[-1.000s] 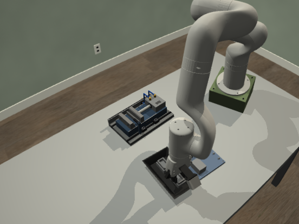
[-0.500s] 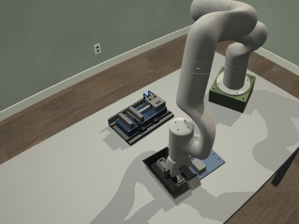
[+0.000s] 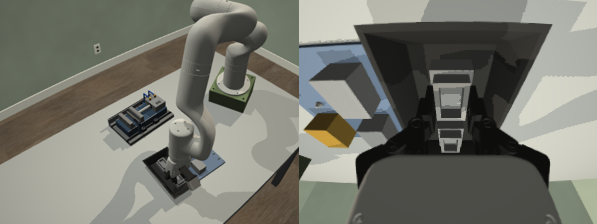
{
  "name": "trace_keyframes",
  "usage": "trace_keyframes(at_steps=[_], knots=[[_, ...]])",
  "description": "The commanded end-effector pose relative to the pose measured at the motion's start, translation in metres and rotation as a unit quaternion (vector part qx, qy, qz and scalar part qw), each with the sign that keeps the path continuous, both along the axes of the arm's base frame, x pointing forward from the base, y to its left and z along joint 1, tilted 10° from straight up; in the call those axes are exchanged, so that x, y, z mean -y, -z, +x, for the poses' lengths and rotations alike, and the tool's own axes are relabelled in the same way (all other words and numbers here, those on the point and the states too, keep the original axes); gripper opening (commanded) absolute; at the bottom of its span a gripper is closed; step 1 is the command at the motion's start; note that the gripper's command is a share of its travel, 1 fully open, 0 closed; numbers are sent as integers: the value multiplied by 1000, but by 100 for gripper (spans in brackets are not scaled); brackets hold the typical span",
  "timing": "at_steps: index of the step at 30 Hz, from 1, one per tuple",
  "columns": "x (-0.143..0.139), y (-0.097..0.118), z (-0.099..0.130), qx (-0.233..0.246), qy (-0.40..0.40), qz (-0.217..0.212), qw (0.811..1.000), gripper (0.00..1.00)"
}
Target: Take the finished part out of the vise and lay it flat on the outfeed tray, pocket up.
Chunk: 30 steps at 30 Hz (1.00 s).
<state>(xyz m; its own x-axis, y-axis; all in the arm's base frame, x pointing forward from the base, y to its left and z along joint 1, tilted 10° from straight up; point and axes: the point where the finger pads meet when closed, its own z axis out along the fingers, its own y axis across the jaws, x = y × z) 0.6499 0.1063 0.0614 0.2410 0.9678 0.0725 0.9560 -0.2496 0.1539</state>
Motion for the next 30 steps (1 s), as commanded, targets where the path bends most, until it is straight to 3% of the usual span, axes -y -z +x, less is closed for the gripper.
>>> trace_keyframes(at_steps=[1, 30], knots=[[0, 2, 1, 1, 0, 0, 1000, 0], [0, 5, 2, 1, 0, 0, 1000, 0]])
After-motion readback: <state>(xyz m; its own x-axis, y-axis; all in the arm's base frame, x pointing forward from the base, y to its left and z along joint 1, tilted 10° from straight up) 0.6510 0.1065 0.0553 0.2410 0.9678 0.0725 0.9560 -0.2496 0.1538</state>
